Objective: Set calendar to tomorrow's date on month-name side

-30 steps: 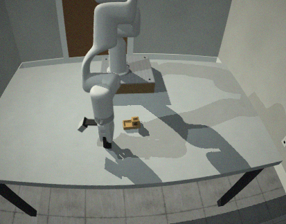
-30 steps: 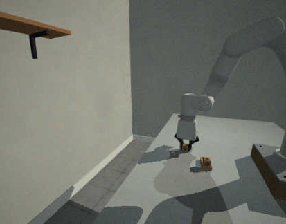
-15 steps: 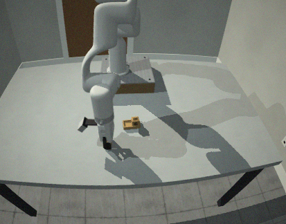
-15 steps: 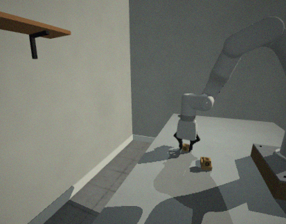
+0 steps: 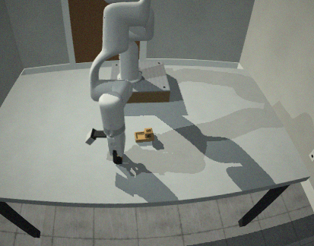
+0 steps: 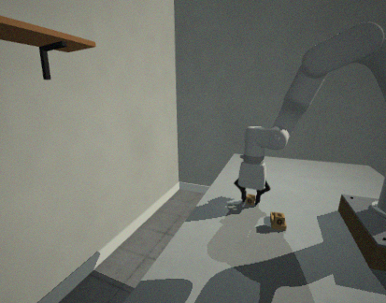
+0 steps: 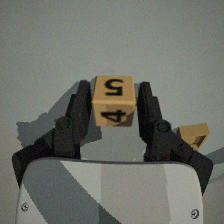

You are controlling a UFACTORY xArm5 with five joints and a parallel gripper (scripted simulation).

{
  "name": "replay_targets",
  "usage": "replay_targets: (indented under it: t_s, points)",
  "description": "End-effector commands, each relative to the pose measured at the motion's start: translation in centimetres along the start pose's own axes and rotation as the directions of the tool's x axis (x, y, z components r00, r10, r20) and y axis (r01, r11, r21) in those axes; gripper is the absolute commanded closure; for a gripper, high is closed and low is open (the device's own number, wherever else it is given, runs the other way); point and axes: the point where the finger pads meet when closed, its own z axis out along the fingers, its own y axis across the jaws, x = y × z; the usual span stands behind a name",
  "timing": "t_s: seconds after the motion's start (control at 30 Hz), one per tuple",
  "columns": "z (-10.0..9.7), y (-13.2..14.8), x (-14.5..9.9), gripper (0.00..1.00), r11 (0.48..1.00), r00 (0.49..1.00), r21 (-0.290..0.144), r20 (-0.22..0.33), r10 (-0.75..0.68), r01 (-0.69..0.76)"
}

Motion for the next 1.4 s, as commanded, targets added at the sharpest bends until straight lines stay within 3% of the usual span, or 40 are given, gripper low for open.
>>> replay_targets:
  t_s: [0.0,0.6,0.9,0.93,1.37]
  points:
    - [-0.8,-0.2,0.0,0.51,1.000,1.000,0.004,0.000,0.000,0.000]
    - [-8.2,-0.1,-0.2,0.51,1.000,1.000,0.004,0.000,0.000,0.000]
    - [-9.0,-0.1,-0.2,0.51,1.000,1.000,0.004,0.000,0.000,0.000]
    - [-9.0,-0.1,-0.2,0.00,1.000,1.000,0.004,0.000,0.000,0.000]
    - [-9.0,-0.1,-0.2,0.00,1.000,1.000,0.004,0.000,0.000,0.000]
